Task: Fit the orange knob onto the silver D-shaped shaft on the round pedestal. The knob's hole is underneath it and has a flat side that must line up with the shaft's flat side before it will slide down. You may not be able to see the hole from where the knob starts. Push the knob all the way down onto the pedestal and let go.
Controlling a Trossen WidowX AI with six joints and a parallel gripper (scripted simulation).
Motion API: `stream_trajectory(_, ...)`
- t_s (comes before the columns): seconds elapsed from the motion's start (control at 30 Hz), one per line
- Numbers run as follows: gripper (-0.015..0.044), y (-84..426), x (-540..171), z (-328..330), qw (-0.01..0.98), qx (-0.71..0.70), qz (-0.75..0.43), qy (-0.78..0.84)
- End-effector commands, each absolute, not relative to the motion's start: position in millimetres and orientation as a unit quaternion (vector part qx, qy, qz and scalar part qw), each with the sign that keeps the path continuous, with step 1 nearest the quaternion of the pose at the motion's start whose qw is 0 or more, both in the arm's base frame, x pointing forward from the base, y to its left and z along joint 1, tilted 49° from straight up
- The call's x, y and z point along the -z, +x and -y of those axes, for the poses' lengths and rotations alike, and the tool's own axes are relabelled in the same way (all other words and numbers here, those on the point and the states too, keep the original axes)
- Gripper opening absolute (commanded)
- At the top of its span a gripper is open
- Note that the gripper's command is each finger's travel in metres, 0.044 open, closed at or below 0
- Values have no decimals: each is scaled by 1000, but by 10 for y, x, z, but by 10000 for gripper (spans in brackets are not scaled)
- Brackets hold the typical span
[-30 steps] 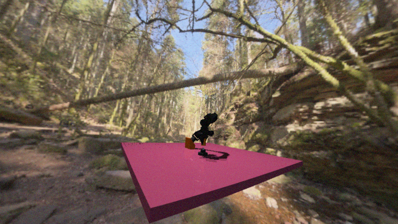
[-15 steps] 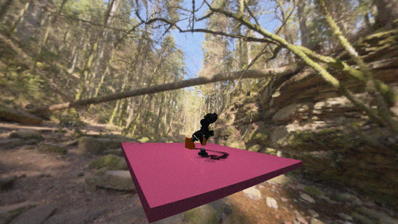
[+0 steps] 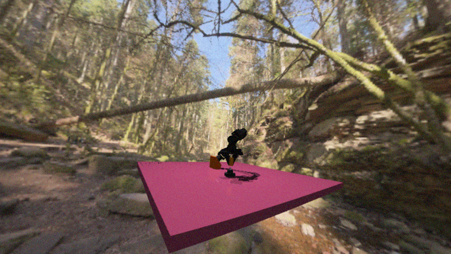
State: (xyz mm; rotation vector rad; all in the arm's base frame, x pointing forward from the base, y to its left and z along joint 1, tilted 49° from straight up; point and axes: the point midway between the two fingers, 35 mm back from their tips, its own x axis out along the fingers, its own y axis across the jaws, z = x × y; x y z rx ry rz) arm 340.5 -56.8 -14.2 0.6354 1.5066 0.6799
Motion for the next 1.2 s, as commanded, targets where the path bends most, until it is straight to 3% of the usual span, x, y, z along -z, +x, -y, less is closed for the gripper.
stream_trajectory(0.0, 0, 3393, 184, 520, 634, -295, -657, 282)
stream_trajectory(1.17, 0, 3378, 306, 382, 635, -298, -656, 279)
